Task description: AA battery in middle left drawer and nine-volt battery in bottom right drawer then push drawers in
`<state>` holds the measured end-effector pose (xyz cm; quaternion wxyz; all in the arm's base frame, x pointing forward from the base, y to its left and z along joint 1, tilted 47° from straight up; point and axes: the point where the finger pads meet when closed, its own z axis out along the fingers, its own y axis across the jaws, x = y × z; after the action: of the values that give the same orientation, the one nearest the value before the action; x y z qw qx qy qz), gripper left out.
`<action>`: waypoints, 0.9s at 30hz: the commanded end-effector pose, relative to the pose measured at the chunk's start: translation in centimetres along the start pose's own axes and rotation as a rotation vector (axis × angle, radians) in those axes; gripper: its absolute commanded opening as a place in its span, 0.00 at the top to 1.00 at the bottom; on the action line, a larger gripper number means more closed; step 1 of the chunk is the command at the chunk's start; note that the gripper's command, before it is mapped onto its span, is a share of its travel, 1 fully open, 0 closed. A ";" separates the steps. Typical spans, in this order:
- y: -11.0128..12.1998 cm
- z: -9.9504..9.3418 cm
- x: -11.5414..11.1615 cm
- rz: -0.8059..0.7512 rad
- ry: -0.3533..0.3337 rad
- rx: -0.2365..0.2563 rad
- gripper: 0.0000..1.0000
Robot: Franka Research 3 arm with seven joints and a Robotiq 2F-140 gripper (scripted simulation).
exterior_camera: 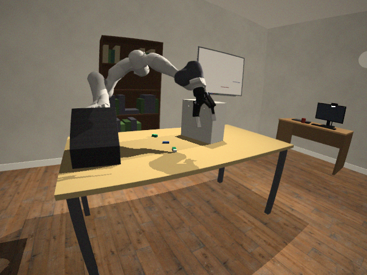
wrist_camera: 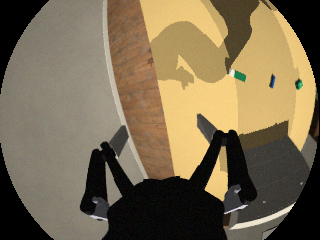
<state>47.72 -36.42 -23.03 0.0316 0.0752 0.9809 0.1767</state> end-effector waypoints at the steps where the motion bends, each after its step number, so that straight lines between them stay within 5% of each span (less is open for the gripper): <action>1: 0.0 0.0 0.0 0.000 0.000 0.000 0.00; 20: 0.2 -0.3 -0.1 -0.010 -0.002 -0.006 0.00; 24: 2.1 -2.8 -0.6 -0.105 -0.027 -0.058 0.00; 27: 5.1 -6.9 -1.3 -0.264 -0.071 -0.129 0.00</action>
<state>48.55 -34.68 -18.86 0.0591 0.0463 0.9738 0.2148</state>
